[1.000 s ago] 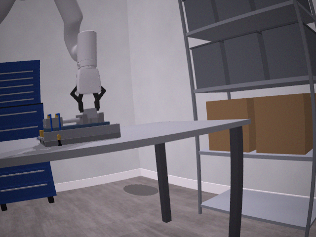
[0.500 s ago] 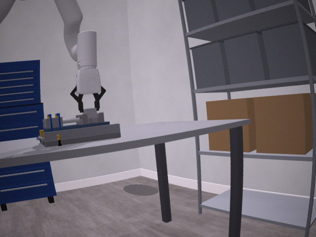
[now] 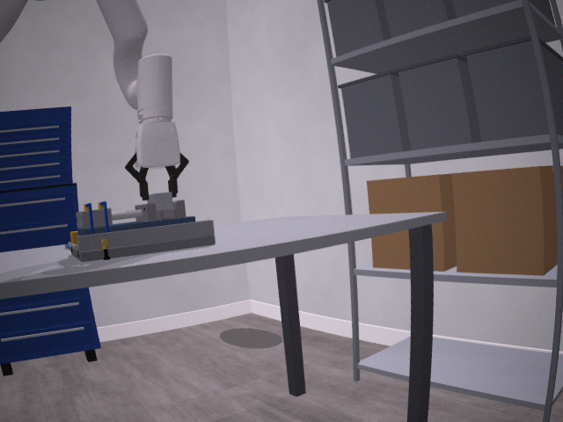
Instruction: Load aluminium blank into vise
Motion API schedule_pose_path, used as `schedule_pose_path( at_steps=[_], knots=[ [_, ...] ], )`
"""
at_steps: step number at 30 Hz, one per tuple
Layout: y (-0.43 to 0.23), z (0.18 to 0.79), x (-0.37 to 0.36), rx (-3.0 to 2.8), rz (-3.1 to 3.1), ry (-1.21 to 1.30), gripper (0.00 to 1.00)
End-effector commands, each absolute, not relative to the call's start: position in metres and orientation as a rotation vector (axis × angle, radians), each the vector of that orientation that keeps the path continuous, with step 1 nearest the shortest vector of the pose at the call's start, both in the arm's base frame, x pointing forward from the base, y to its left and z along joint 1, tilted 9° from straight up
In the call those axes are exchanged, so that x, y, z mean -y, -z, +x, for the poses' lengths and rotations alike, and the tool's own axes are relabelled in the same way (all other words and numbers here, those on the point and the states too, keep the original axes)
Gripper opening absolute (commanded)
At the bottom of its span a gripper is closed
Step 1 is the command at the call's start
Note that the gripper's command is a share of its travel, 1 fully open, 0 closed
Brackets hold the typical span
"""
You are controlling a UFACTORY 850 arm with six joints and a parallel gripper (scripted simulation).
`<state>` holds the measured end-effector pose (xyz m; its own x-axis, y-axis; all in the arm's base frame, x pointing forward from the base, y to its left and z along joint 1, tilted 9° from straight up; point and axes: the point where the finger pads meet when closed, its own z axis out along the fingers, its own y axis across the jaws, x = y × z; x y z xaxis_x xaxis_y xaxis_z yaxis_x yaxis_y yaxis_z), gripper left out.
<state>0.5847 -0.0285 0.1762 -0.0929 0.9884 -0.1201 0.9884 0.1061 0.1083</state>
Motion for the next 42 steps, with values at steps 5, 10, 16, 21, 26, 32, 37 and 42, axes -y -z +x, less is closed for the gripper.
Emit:
schedule_pose_path(
  at_steps=[5, 10, 16, 21, 26, 32, 37, 42],
  knots=[
    [-0.179, 0.585, 0.028, -2.208, 1.997, -0.002, 0.69],
    [-0.183, 0.585, 0.028, -2.208, 1.997, -0.002, 0.69],
    [-0.196, 0.583, 0.026, -2.208, 1.997, -0.002, 0.69],
    [-0.212, 0.581, 0.025, -2.208, 1.997, -0.002, 0.69],
    [-0.225, 0.58, 0.023, -2.208, 1.997, -0.002, 0.69],
    [-0.239, 0.578, 0.022, -2.208, 1.997, -0.002, 0.69],
    [-0.249, 0.577, 0.021, -2.208, 1.997, -0.002, 0.69],
    [-0.254, 0.576, 0.02, -2.208, 1.997, -0.002, 0.69]
  ],
)
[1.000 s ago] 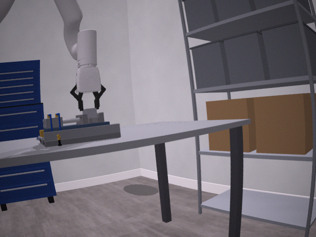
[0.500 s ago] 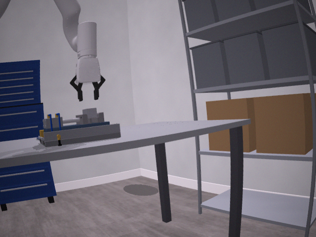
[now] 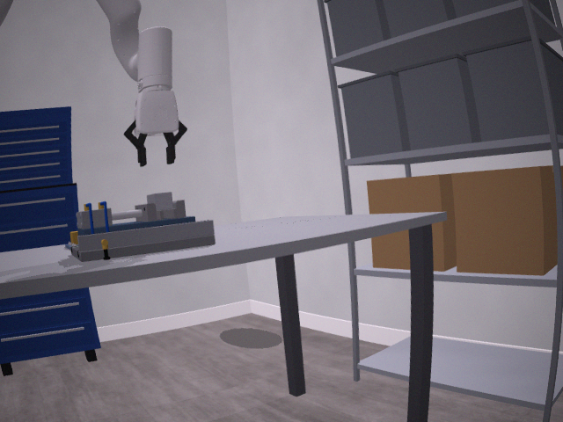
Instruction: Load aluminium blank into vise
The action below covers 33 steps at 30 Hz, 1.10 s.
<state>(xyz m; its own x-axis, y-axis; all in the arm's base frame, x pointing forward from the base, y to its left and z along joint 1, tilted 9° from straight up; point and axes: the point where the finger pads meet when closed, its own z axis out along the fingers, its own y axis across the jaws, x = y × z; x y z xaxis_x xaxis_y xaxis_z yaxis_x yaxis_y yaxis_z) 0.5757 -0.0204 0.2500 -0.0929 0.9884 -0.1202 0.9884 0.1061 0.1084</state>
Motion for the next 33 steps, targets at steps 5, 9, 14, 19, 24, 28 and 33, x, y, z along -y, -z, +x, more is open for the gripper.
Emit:
schedule_pose_path(
  at_steps=[5, 9, 14, 19, 24, 28, 33],
  knots=[
    [-0.2547, 0.5759, 0.0199, -2.208, 1.997, -0.002, 0.69],
    [-0.2548, 0.5759, 0.0199, -2.208, 1.997, -0.002, 0.0],
    [-0.2548, 0.5759, 0.0199, -2.208, 1.997, -0.002, 0.0],
    [-0.2548, 0.5759, 0.0199, -2.208, 1.997, -0.002, 0.0],
    [-0.2548, 0.5759, 0.0199, -2.208, 1.997, -0.002, 0.0],
    [-0.2548, 0.5759, 0.0199, -2.208, 1.997, -0.002, 0.0],
    [-0.2548, 0.5759, 0.0199, -2.208, 1.997, -0.002, 0.0]
  ],
)
